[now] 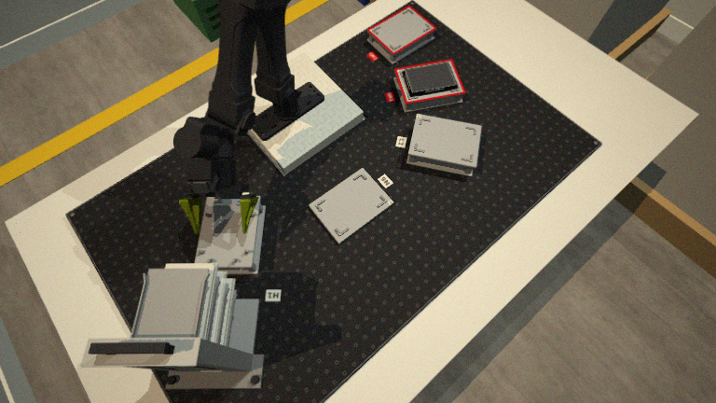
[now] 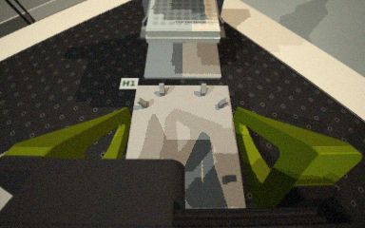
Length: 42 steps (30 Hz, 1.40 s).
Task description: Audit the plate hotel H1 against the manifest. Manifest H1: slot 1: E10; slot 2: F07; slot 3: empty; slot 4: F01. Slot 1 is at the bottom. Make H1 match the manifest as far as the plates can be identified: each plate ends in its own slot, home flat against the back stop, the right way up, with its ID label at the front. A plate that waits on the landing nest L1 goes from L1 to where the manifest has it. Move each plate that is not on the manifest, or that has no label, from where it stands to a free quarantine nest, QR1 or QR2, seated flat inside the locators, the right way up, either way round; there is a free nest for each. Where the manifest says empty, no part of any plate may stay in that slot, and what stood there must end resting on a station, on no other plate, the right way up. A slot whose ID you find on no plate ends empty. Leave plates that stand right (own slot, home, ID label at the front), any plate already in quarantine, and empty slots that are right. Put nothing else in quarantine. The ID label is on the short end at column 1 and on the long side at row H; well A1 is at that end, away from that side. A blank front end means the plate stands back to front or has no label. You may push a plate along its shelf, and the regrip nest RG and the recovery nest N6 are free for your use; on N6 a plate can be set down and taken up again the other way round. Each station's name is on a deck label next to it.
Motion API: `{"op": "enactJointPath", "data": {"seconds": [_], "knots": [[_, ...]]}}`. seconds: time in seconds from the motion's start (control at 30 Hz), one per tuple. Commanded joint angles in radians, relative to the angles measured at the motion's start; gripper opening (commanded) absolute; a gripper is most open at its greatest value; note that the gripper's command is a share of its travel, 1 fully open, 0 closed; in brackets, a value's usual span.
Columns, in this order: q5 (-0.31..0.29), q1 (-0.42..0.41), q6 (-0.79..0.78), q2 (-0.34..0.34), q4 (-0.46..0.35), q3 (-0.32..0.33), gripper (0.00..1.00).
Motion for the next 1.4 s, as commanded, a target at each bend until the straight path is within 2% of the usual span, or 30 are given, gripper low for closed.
{"op": "enactJointPath", "data": {"seconds": [0.0, 1.37], "knots": [[0.01, 0.008, 0.007, 0.008, 0.006, 0.017, 1.0], [0.087, 0.097, 0.054, 0.188, 0.044, 0.178, 1.0]]}}
